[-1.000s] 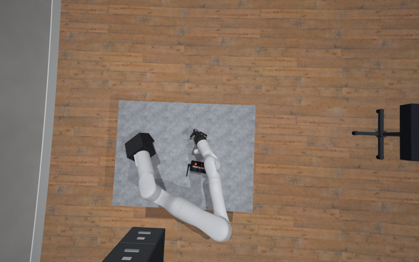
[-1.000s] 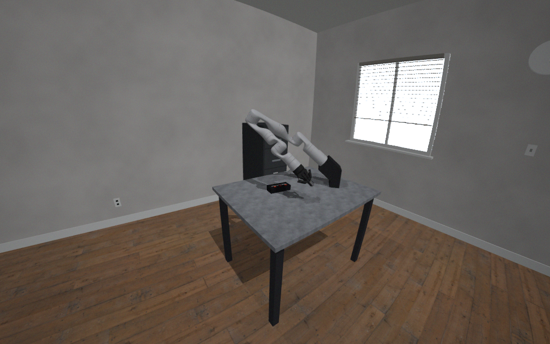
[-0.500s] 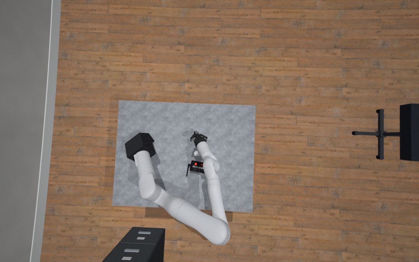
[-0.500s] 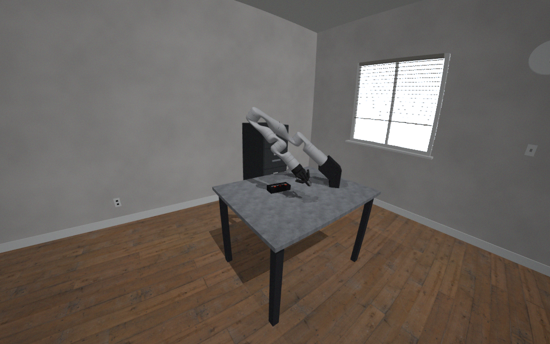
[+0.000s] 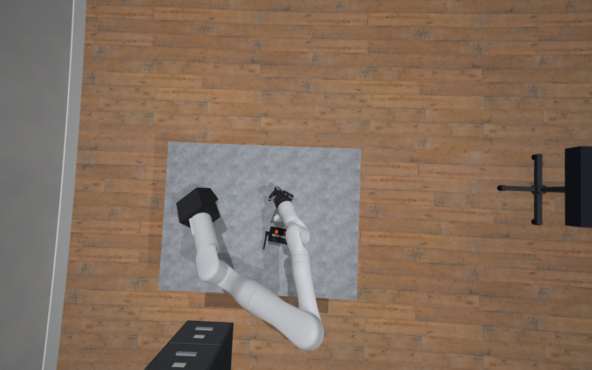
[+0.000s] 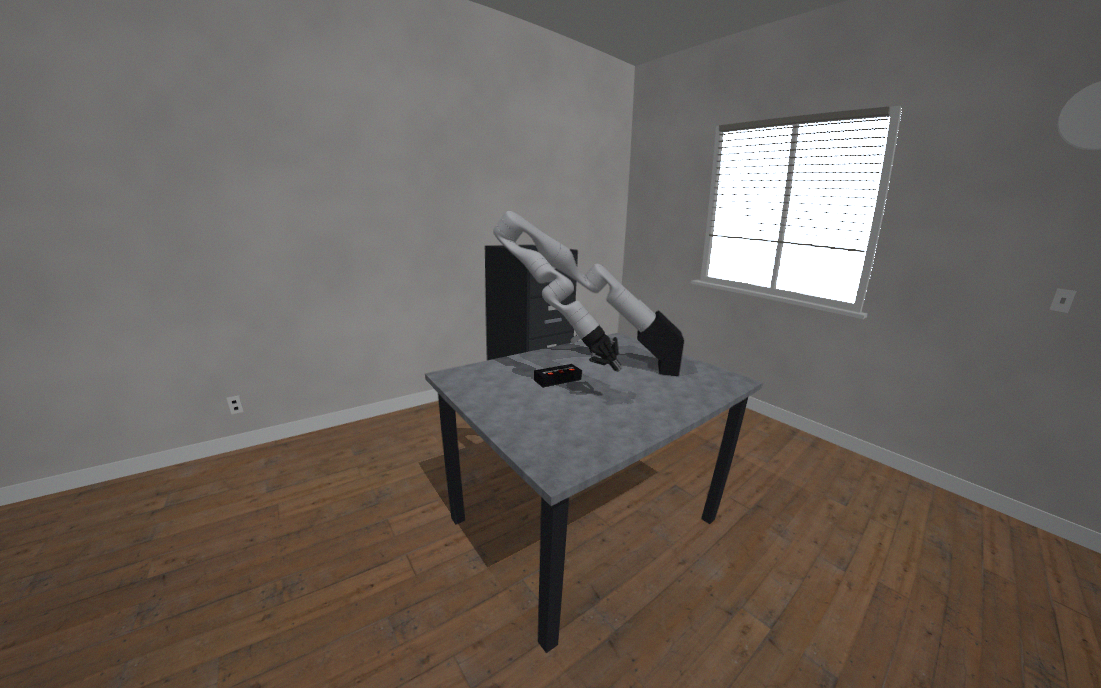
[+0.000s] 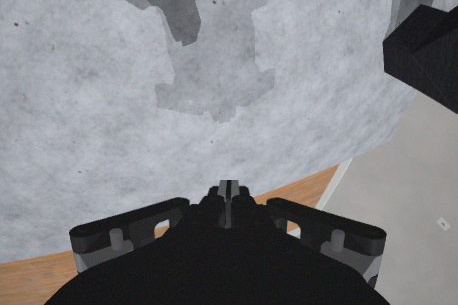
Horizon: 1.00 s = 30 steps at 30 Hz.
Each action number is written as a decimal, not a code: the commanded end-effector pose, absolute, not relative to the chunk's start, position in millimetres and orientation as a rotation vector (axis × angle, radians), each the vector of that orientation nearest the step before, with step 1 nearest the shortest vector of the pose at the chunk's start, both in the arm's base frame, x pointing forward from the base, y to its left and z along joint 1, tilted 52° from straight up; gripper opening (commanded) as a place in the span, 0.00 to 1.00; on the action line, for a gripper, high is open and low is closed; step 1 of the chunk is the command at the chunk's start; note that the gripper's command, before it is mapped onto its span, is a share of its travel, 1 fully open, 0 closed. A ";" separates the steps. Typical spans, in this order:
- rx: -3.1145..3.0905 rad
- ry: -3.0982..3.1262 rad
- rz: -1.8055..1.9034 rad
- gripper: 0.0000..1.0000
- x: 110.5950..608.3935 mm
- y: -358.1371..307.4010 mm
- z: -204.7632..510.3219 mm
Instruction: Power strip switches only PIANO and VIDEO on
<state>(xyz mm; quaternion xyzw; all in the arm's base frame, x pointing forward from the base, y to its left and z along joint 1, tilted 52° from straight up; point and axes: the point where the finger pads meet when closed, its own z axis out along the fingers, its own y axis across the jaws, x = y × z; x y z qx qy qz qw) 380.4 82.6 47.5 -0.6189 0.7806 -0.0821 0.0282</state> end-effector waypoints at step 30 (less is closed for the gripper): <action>-1.907 2.397 -0.369 0.00 378.8 67.0 64.0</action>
